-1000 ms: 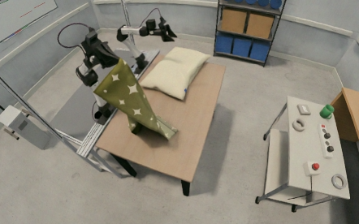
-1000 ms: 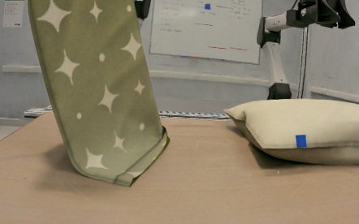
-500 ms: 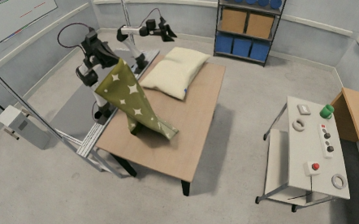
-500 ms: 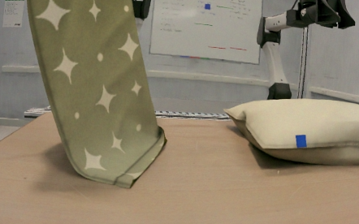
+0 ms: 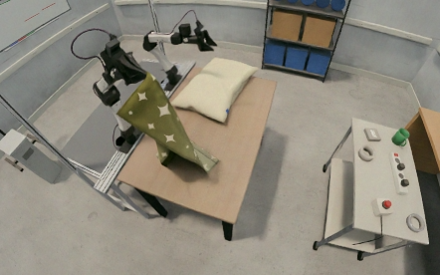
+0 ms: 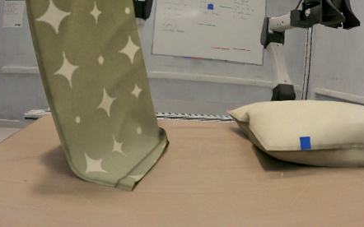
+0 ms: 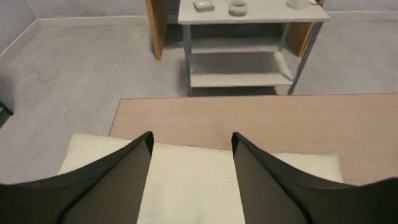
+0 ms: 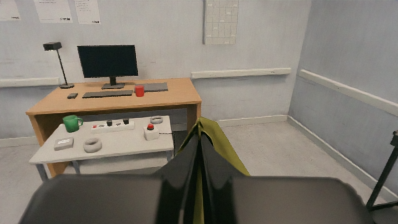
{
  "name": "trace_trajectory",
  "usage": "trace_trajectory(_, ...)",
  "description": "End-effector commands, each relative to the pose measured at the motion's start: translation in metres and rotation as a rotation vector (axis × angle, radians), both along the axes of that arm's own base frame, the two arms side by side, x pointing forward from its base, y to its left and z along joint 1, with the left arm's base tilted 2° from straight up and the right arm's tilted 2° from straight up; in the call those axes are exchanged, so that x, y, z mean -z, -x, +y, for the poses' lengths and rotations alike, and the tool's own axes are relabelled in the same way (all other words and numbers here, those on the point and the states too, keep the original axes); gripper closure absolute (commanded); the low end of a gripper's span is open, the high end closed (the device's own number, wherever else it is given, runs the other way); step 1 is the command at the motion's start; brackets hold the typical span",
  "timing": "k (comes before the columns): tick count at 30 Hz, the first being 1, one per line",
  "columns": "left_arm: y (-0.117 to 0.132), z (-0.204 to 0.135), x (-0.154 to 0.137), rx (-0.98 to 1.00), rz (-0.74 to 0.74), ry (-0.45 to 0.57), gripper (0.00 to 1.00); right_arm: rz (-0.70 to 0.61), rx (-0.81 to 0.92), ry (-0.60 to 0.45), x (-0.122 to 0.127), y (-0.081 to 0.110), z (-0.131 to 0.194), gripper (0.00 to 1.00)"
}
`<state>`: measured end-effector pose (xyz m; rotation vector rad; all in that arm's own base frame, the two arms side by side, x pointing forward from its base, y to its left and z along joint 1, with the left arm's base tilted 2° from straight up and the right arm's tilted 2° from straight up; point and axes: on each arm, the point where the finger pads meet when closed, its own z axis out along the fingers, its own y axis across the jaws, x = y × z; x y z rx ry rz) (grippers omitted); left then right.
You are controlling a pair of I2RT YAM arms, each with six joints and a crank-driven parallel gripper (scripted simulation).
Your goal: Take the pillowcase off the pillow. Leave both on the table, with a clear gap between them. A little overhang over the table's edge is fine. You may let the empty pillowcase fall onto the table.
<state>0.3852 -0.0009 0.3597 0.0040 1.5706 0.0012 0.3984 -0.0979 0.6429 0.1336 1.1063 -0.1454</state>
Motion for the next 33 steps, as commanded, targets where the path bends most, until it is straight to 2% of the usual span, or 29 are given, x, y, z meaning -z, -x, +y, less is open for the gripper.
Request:
trace_trajectory(1,0.004,0.0,-0.016,0.002,-0.032,0.011,0.37,-0.045,0.003,-0.002,-0.013,0.01,0.002,0.99)
trace_trajectory(6,0.004,0.0,-0.016,0.002,-0.032,0.011,0.37,-0.029,0.0,-0.007,-0.006,0.005,0.002,0.99)
trace_trajectory(7,0.004,0.0,-0.016,0.002,-0.032,0.011,0.37,-0.043,-0.001,-0.003,-0.012,0.008,0.003,0.99)
trace_trajectory(14,0.004,0.0,-0.016,0.002,-0.032,0.011,0.37,-0.041,0.003,-0.004,-0.011,0.008,0.001,0.99)
trace_trajectory(15,0.004,0.0,-0.016,0.002,-0.032,0.011,0.37,-0.014,0.021,-0.012,0.0,-0.005,-0.01,0.99)
trace_trajectory(17,0.004,0.0,-0.016,0.002,-0.032,0.011,0.37,-0.048,0.027,-0.003,-0.014,0.004,-0.01,0.99)
trace_trajectory(23,0.004,0.0,-0.016,0.002,-0.032,0.011,0.37,-0.061,0.07,0.003,-0.019,0.009,-0.028,0.99)
trace_trajectory(27,0.004,0.0,-0.016,0.002,-0.032,0.011,0.37,-0.072,0.073,0.013,-0.024,0.015,-0.028,0.99)
trace_trajectory(28,0.004,0.0,-0.016,0.002,-0.032,0.011,0.37,-0.059,0.076,0.007,-0.018,0.007,-0.032,0.99)
trace_trajectory(30,0.004,0.0,-0.016,0.002,-0.032,0.011,0.37,-0.067,0.076,0.023,-0.023,0.012,-0.03,0.99)
trace_trajectory(33,0.004,0.0,-0.016,0.002,-0.032,0.011,0.37,-0.057,0.092,0.016,-0.018,0.008,-0.035,0.99)
